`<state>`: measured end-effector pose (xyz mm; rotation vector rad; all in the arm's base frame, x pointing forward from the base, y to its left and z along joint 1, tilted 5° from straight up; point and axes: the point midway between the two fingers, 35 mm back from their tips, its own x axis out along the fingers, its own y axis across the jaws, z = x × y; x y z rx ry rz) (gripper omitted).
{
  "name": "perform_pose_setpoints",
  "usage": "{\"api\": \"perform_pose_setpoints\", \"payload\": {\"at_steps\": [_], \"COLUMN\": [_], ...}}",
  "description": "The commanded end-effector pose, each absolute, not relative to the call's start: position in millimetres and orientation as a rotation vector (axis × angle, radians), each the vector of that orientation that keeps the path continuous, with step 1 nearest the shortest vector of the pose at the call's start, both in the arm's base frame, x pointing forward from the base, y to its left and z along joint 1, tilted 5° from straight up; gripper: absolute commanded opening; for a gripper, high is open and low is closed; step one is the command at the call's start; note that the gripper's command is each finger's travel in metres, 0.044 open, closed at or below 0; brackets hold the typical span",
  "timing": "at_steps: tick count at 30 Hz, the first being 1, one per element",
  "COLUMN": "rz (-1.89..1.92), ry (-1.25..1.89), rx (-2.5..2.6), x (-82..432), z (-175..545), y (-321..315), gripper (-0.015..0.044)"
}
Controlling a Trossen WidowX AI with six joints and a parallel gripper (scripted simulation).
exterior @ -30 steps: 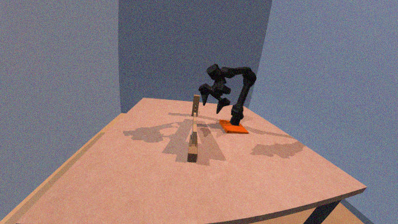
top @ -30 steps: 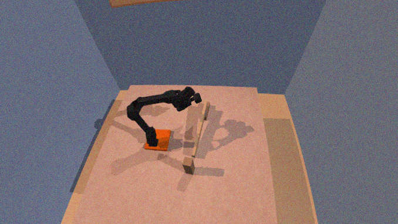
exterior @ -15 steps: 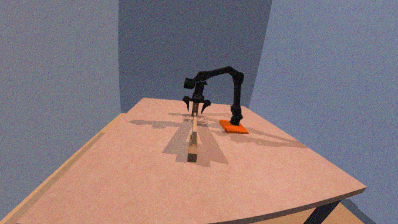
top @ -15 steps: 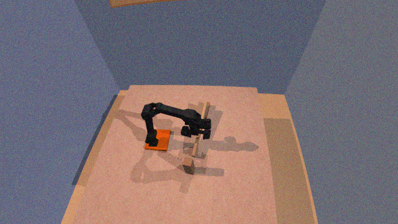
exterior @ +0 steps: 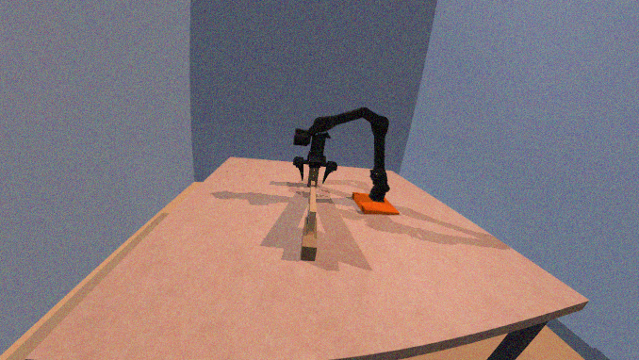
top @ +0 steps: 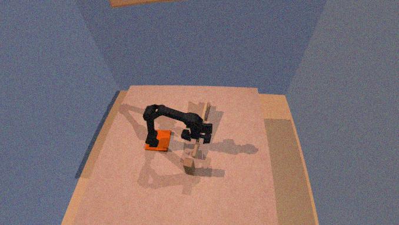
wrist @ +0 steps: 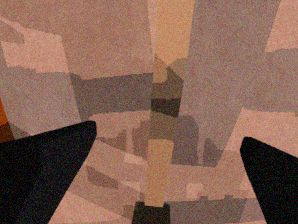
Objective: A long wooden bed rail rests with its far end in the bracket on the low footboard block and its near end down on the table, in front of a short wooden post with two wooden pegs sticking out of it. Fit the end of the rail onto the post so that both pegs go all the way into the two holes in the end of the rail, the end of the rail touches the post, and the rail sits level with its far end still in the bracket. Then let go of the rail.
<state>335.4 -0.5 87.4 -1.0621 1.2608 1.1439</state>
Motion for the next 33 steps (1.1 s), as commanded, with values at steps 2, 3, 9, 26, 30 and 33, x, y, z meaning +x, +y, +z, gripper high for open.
{"api": "perform_pose_setpoints", "payload": {"at_steps": [2, 3, 9, 26, 30, 33], "rz": [1.152, 1.152, 1.151, 1.153, 1.153, 1.154], "ry": [1.271, 1.271, 1.272, 1.271, 1.271, 1.271], "rx": [-1.061, -1.06, -1.059, -1.061, -1.061, -1.062], "x": [334, 334, 334, 332, 331, 330], "z": [75, 74, 64, 36, 30, 25], "y": [-1, -1, -1, 1, 1, 1], "gripper": [0.044, 0.044, 0.044, 0.044, 0.044, 0.044]}}
